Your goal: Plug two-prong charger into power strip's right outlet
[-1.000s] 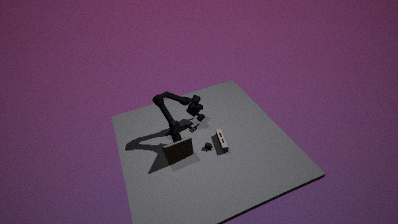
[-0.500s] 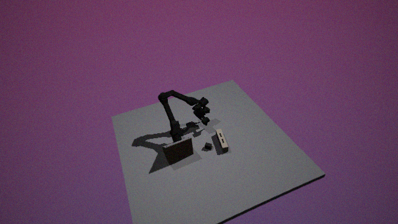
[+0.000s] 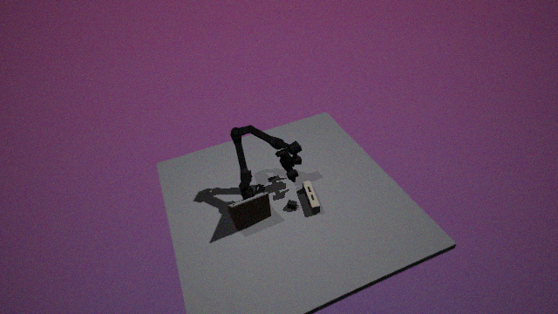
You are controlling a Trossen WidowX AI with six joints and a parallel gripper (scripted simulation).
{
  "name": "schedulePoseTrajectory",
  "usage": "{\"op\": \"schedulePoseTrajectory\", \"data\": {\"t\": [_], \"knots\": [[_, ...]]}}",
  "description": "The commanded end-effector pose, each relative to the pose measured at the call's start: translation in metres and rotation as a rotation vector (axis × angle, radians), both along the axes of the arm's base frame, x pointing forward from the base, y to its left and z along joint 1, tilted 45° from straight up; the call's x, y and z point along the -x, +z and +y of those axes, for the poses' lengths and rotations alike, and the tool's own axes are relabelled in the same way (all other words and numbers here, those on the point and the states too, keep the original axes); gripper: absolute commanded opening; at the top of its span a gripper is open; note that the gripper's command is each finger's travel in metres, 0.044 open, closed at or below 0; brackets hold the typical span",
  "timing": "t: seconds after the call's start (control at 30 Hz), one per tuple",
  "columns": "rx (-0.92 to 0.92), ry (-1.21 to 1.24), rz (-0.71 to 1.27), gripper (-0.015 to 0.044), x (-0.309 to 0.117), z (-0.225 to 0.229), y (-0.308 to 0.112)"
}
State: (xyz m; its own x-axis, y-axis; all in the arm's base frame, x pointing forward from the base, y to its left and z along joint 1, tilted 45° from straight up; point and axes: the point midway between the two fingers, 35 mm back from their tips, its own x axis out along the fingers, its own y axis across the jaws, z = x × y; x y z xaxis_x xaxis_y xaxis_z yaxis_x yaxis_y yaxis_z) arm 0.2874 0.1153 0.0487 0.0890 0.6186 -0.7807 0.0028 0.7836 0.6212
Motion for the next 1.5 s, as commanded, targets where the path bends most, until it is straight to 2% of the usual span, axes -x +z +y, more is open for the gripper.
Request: {"op": "schedulePoseTrajectory", "data": {"t": [0.0, 0.67, 1.47], "knots": [[0.019, -0.031, 0.057, 0.0440, -0.003, -0.017, -0.014], [0.025, -0.176, 0.298, 0.0440, 0.006, -0.091, -0.060], [-0.084, -0.322, 0.571, 0.0440, 0.047, -0.157, -0.101]]}}
